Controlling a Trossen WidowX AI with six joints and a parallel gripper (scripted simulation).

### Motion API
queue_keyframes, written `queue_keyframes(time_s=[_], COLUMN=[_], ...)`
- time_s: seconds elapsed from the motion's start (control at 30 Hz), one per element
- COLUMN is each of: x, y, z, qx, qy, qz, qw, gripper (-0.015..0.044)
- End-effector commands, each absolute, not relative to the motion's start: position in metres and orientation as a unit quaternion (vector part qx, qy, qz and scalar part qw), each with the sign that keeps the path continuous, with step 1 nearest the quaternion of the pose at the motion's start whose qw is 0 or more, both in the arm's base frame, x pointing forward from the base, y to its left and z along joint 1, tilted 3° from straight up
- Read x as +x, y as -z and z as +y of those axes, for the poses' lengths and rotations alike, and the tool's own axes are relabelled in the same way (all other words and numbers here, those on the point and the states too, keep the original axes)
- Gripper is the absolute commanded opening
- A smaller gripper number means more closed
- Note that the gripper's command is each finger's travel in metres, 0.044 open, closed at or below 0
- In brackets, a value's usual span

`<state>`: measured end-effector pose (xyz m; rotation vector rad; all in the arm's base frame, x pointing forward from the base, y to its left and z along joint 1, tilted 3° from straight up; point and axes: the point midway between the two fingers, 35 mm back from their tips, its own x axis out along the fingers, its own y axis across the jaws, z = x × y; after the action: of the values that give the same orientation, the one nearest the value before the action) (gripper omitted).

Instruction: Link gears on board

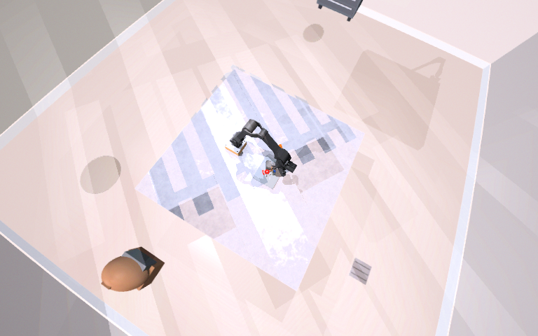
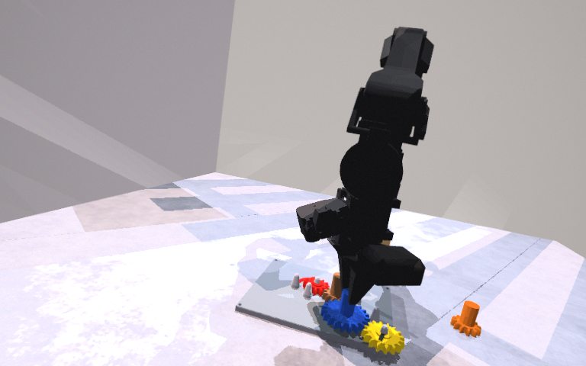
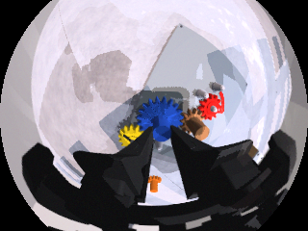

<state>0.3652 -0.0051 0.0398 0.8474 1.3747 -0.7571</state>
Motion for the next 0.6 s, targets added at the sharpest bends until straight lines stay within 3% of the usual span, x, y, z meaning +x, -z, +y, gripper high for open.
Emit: queue_keyframes(time_s=[0.0,0.07,0.27,0.57], x=[0.365,0.365,0.365,0.364], y=[-0.039,-0.039,-0.041,-0.077], z=[-0.005,-0.006,-0.006,-0.007], qx=[0.346,0.337,0.359,0.374], qy=[0.307,0.298,0.319,0.334], qz=[0.612,0.616,0.605,0.597], qw=[0.642,0.647,0.635,0.626], gripper=[0.0000,0.0000,0.0140,0.0140])
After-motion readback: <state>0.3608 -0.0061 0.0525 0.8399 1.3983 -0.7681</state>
